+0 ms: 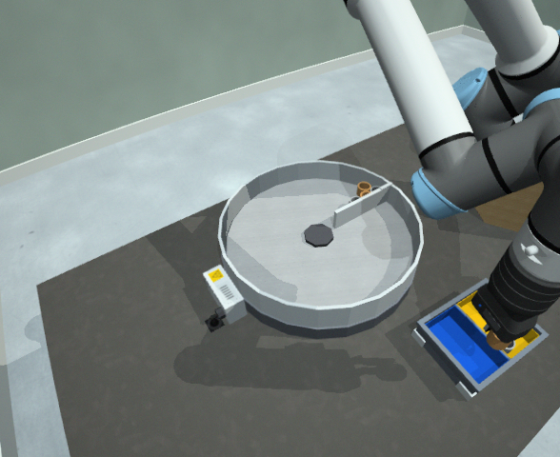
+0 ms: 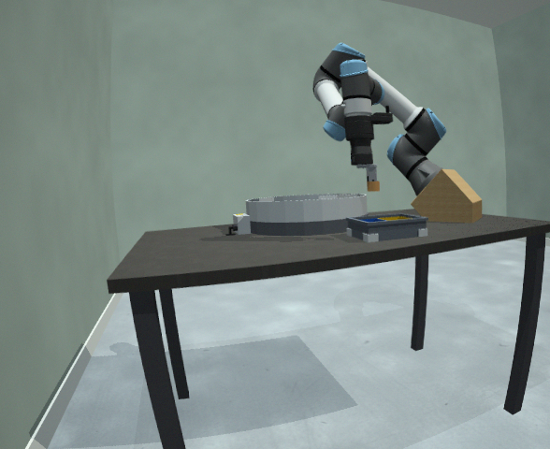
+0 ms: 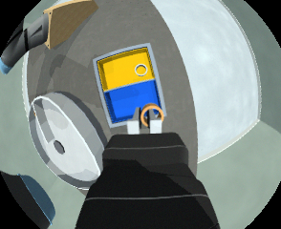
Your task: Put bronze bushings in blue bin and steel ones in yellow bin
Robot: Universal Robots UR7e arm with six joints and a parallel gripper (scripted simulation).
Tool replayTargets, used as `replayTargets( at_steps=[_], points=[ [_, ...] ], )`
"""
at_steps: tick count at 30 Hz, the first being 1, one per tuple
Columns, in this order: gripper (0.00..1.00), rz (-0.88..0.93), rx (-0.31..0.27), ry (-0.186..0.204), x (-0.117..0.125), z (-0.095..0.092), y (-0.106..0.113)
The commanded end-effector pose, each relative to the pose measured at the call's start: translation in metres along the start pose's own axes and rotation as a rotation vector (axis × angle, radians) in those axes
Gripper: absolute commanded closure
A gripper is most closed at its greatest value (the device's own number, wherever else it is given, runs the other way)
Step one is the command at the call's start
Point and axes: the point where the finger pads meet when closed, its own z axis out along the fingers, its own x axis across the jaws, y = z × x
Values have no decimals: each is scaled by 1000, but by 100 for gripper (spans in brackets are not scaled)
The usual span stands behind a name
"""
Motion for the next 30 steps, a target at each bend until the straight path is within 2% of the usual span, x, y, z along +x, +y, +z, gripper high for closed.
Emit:
replayTargets(
  at_steps=[1, 4, 7, 9, 11, 14, 19, 30],
  points=[
    [100, 0, -1, 2, 0, 20, 0],
    [100, 0, -1, 2, 0, 20, 0],
    [100, 0, -1, 2, 0, 35, 0],
    [100, 0, -1, 2, 0, 35, 0],
    [100, 0, -1, 2, 1, 45, 0],
    [100, 0, -1, 2, 1, 45, 0],
    [100, 0, -1, 2, 1, 70, 0],
    [100, 0, -1, 2, 1, 70, 0]
  ],
)
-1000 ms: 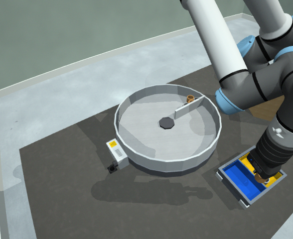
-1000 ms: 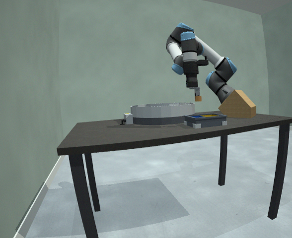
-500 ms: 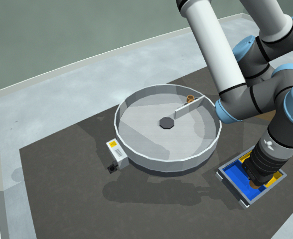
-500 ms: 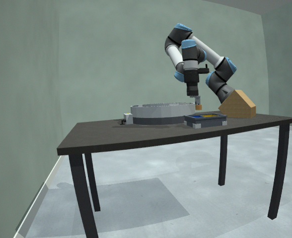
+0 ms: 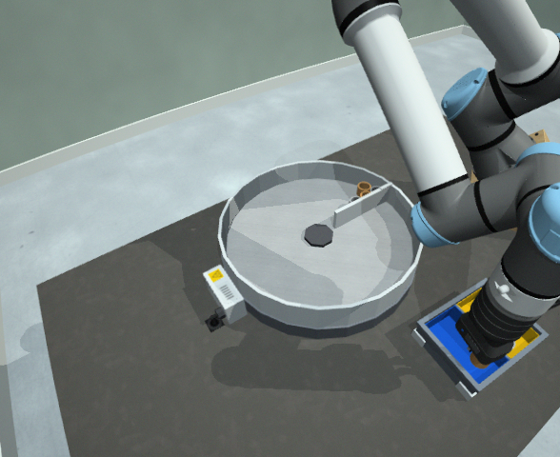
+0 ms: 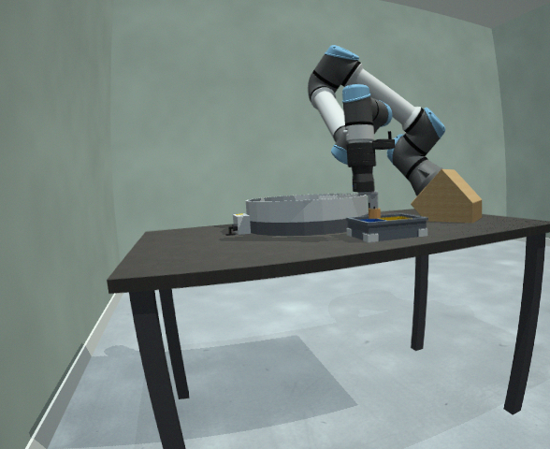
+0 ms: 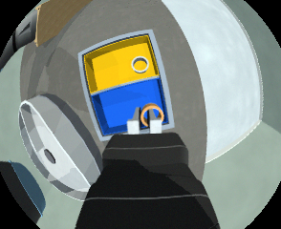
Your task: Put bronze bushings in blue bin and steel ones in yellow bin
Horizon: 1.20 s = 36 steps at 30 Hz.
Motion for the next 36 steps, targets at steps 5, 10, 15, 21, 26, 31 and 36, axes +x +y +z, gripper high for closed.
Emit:
replayTargets(
  at_steps=[5, 10, 15, 21, 26, 31, 36],
  points=[
    [100, 0, -1, 1, 1, 5, 0],
    [100, 0, -1, 1, 1, 7, 0],
    [100, 0, -1, 1, 1, 11, 0],
    [100, 0, -1, 1, 1, 12, 0],
    [100, 0, -1, 1, 1, 14, 0],
    [100, 0, -1, 1, 1, 18, 0],
    [100, 0, -1, 1, 1, 20, 0]
  ],
)
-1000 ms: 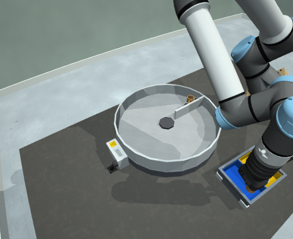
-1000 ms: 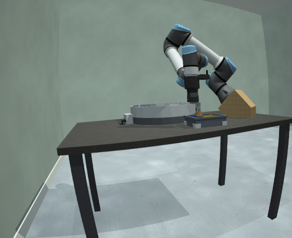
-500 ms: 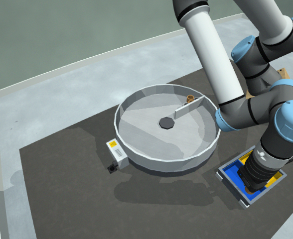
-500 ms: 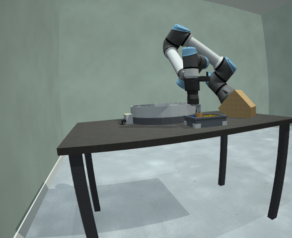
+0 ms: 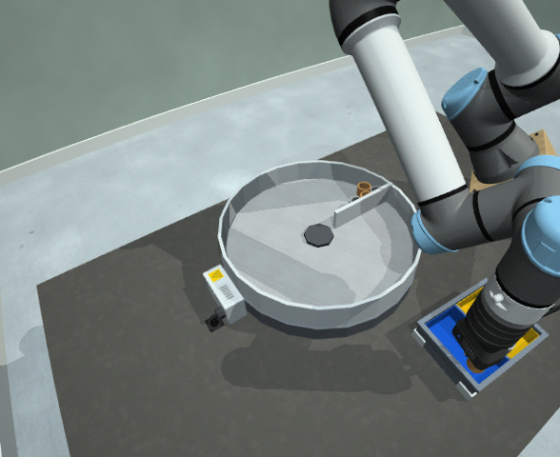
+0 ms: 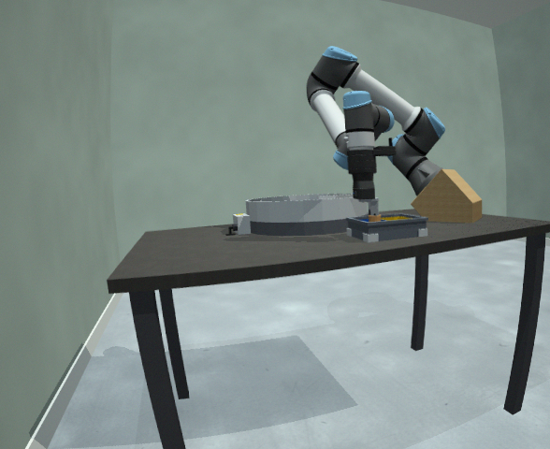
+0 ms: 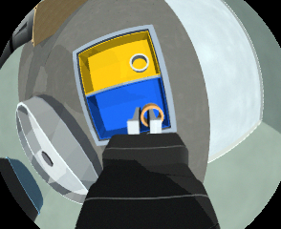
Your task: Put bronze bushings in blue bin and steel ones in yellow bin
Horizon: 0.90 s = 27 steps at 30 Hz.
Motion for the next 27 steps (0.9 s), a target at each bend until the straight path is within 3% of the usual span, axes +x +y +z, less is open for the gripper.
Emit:
replayTargets(
  at_steps=[1, 27],
  points=[
    [100, 0, -1, 1, 0, 3, 0],
    [100, 0, -1, 1, 0, 18, 0]
  ],
)
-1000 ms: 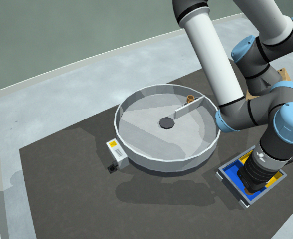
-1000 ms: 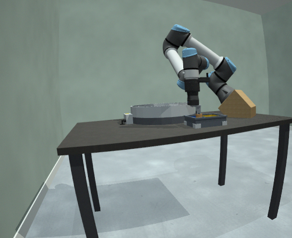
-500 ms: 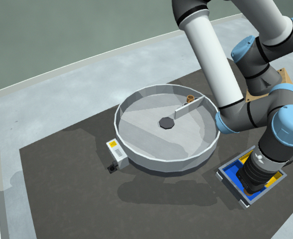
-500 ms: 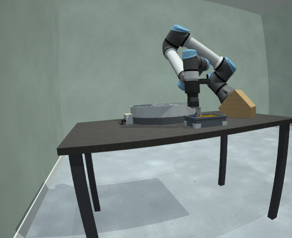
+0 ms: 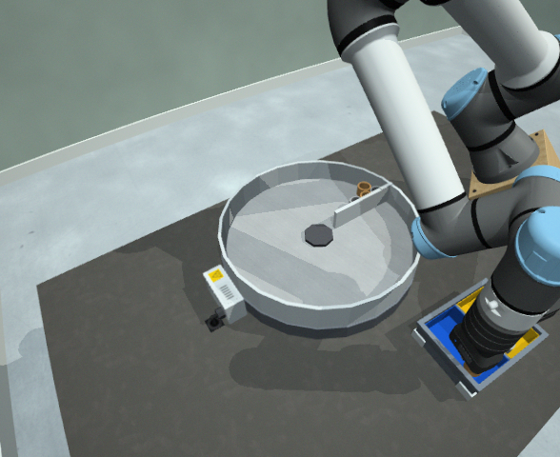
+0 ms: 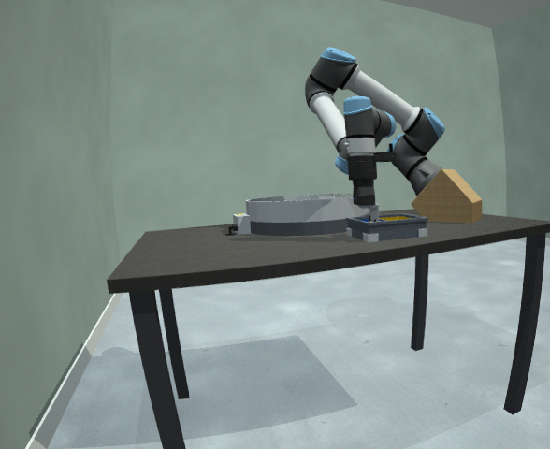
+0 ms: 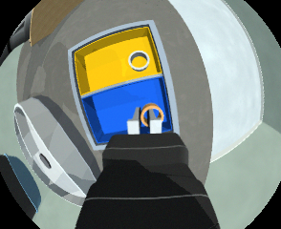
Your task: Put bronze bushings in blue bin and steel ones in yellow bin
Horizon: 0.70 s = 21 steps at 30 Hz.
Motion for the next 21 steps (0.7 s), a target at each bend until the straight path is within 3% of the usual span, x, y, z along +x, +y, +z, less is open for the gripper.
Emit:
replayTargets(
  at_steps=[1, 21],
  points=[
    [100, 0, -1, 1, 0, 3, 0],
    [100, 0, -1, 1, 0, 12, 0]
  ],
)
